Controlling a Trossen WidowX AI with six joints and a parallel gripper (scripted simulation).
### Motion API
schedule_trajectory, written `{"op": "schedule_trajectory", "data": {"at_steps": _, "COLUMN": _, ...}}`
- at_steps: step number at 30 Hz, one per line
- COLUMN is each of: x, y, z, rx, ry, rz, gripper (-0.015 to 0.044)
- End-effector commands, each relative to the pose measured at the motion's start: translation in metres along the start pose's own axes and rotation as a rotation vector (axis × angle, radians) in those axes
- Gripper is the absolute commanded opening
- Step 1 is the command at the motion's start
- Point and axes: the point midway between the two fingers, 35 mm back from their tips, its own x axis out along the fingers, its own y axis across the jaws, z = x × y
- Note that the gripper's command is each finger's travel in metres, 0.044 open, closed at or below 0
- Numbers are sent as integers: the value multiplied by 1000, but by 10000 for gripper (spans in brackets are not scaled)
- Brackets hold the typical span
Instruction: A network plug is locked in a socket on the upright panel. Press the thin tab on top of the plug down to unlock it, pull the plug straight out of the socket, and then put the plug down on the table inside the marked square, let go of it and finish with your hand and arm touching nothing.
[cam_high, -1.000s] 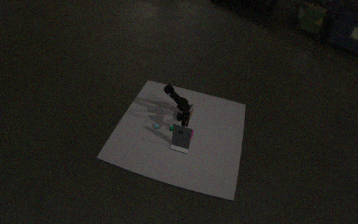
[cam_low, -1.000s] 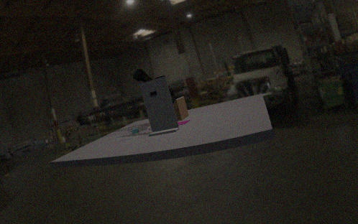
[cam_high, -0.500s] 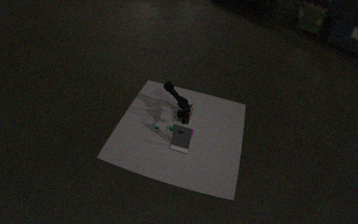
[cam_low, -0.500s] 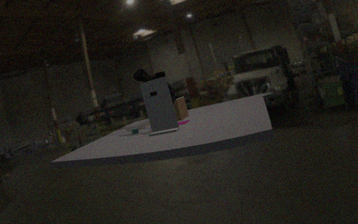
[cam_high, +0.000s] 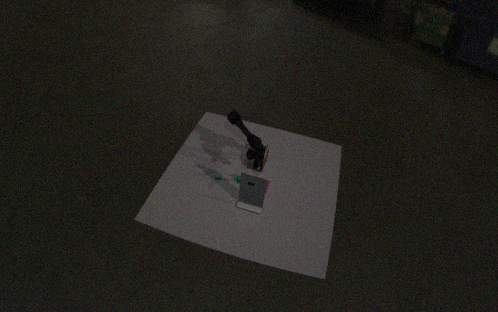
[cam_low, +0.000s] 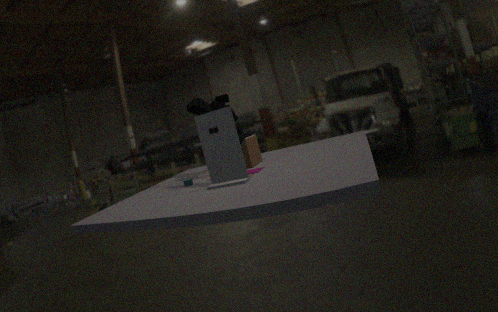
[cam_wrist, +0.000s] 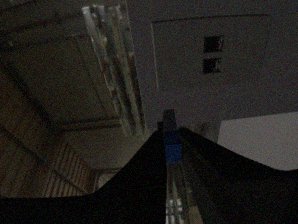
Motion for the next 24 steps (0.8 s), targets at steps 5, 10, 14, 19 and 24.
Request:
{"op": "schedule_trajectory", "data": {"at_steps": 5, "x": 2, "y": -21, "z": -15, "rx": 68, "ry": 30, "rz": -124, "gripper": 0}}
{"op": "schedule_trajectory", "data": {"at_steps": 10, "x": 2, "y": -41, "z": -28, "rx": 119, "ry": 46, "rz": -236, "gripper": 0}}
{"op": "schedule_trajectory", "data": {"at_steps": 14, "x": 1, "y": -58, "z": -37, "rx": 155, "ry": 48, "rz": -324, "gripper": 0}}
{"op": "schedule_trajectory", "data": {"at_steps": 19, "x": -4, "y": -77, "z": -47, "rx": 193, "ry": 38, "rz": -431, "gripper": 0}}
{"op": "schedule_trajectory", "data": {"at_steps": 24, "x": -10, "y": -96, "z": -53, "rx": 222, "ry": 13, "rz": -533, "gripper": 0}}
